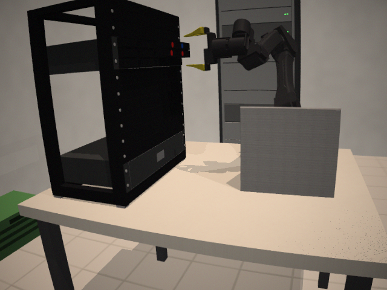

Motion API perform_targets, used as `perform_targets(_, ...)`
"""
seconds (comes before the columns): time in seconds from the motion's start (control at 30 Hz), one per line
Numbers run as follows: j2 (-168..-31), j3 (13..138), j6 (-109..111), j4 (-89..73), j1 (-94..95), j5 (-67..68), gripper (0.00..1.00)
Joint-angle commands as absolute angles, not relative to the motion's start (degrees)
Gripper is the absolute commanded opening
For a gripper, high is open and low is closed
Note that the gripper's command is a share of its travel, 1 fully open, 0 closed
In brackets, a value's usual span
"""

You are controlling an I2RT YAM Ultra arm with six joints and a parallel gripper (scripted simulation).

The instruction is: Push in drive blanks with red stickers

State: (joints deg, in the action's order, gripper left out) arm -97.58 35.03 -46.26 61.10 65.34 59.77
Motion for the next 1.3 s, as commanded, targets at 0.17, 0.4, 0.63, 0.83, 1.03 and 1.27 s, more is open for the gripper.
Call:
perform_targets(0.17, -97.63, 37.67, -45.38, 61.62, 65.59, 58.44, 1.00)
perform_targets(0.4, -97.63, 37.67, -45.38, 61.62, 65.59, 58.44, 1.00)
perform_targets(0.63, -97.63, 37.67, -45.38, 61.62, 65.59, 58.44, 1.00)
perform_targets(0.83, -97.63, 37.67, -45.38, 61.62, 65.59, 58.44, 1.00)
perform_targets(1.03, -97.63, 37.67, -45.38, 61.62, 65.59, 58.44, 1.00)
perform_targets(1.27, -94.64, 37.19, -45.08, 59.76, 64.46, 57.98, 1.00)
